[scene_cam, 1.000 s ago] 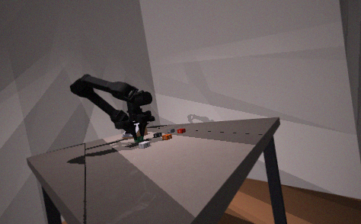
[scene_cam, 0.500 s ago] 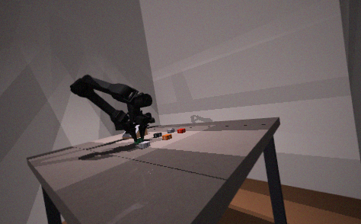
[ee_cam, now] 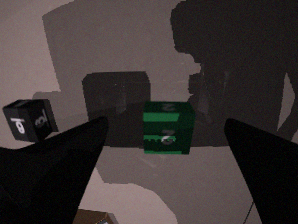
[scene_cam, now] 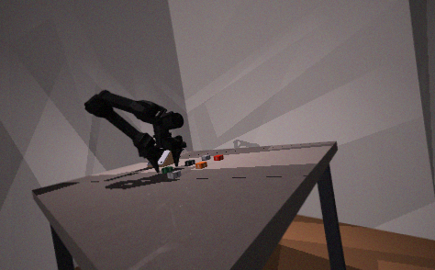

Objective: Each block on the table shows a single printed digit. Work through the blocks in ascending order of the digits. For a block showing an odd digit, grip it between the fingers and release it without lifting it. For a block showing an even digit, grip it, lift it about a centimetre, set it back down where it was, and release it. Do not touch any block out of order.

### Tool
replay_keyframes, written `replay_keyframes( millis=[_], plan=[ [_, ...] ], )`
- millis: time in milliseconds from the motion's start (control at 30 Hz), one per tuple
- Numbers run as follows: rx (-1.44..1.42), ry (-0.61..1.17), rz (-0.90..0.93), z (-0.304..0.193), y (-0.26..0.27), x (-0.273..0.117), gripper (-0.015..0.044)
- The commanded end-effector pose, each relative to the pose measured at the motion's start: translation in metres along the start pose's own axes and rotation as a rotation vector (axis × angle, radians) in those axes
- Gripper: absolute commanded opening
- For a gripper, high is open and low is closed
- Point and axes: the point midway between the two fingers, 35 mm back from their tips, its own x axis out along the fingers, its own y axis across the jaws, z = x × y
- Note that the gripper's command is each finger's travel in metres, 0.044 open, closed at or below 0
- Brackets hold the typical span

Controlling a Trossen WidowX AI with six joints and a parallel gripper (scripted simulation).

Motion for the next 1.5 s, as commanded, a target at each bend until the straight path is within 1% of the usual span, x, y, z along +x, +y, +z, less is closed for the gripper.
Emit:
replay_keyframes(
  millis=[0,67,200,267,433,467,567,967,1033,1233,1467],
  plan=[
    [0.0,-0.007,-0.001,0.002,0.0,-0.026,0.04],
    [0.0,-0.007,-0.002,0.001,0.0,-0.034,0.04],
    [0.0,-0.007,-0.002,0.001,0.0,-0.034,0.04],
    [-0.001,-0.007,0.001,0.002,0.001,-0.042,0.0348],
    [-0.002,-0.005,0.003,0.002,0.001,-0.106,0.0216],
    [-0.001,-0.005,0.001,0.001,0.001,-0.112,0.019],
    [-0.001,-0.005,0.001,0.001,0.001,-0.114,0.012],
    [-0.001,-0.005,0.001,0.001,0.001,-0.114,0.012],
    [-0.001,-0.005,0.002,0.007,0.007,-0.116,0.012],
    [-0.001,-0.008,0.011,0.054,0.07,-0.127,0.012],
    [0.002,-0.009,0.013,0.09,0.165,-0.125,0.012]
  ],
)
